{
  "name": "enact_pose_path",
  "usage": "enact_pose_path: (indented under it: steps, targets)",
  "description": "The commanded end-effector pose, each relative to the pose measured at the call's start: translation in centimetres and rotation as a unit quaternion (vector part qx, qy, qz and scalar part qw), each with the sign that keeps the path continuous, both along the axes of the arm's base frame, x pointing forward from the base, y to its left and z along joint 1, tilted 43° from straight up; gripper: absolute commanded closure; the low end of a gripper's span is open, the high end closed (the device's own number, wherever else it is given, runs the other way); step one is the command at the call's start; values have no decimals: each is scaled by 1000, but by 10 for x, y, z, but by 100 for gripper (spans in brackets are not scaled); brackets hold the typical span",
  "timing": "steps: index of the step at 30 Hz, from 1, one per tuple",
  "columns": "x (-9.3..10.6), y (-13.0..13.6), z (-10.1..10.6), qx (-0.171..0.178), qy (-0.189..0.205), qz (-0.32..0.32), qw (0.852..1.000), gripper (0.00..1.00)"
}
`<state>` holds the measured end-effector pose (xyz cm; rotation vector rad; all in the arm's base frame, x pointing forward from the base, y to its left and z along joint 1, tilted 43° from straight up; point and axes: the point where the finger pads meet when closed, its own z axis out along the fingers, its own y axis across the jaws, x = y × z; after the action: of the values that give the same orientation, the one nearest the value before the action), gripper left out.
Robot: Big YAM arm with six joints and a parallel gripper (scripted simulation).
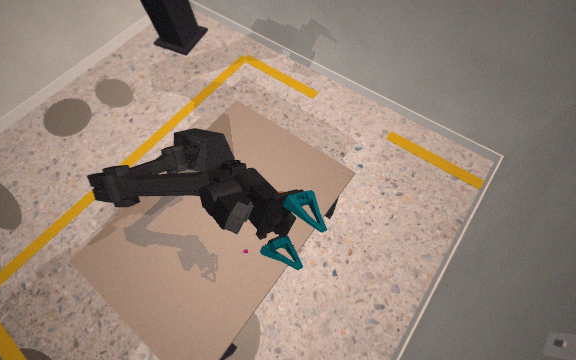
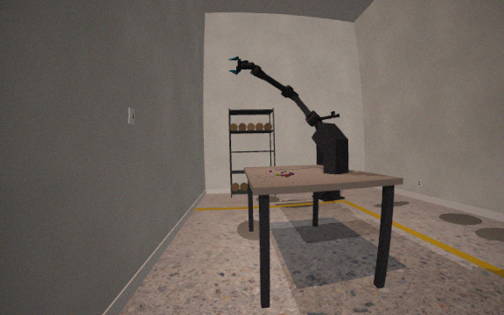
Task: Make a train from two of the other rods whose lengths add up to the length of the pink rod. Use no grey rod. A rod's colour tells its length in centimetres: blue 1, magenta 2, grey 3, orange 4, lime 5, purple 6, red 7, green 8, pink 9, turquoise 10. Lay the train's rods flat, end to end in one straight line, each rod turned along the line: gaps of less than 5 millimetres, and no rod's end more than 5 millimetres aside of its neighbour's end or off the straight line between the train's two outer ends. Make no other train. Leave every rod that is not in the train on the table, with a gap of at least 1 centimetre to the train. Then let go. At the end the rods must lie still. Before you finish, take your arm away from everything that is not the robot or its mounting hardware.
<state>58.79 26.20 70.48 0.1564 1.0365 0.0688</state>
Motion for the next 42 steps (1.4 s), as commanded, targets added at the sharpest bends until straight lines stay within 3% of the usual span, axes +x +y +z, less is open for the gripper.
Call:
enact_pose_path:
  steps: [1,7,11,17,18,22,23,25,27,32,36,41,42]
  targets:
    - [-21,-16,45,4,-28,-12,1000,0]
    - [-20,-16,43,4,-28,-11,1000,0]
    - [-3,-5,15,-10,-7,-11,1000,0]
    - [-6,-7,18,-9,-9,-11,1000,0]
    - [30,-4,-42,-72,46,-44,995,0]
    - [30,-4,-42,-72,46,-44,995,0]
    - [23,-8,-16,-60,27,-45,997,0]
    - [23,-8,-16,-60,27,-44,997,0]
    - [8,-13,1,-53,16,-42,998,0]
    - [7,-14,2,-51,14,-42,998,0]
    - [23,-4,-24,-63,32,-42,997,0]
    - [21,-6,-22,-63,31,-42,997,0]
    - [54,-5,-88,-130,90,-72,985,0]
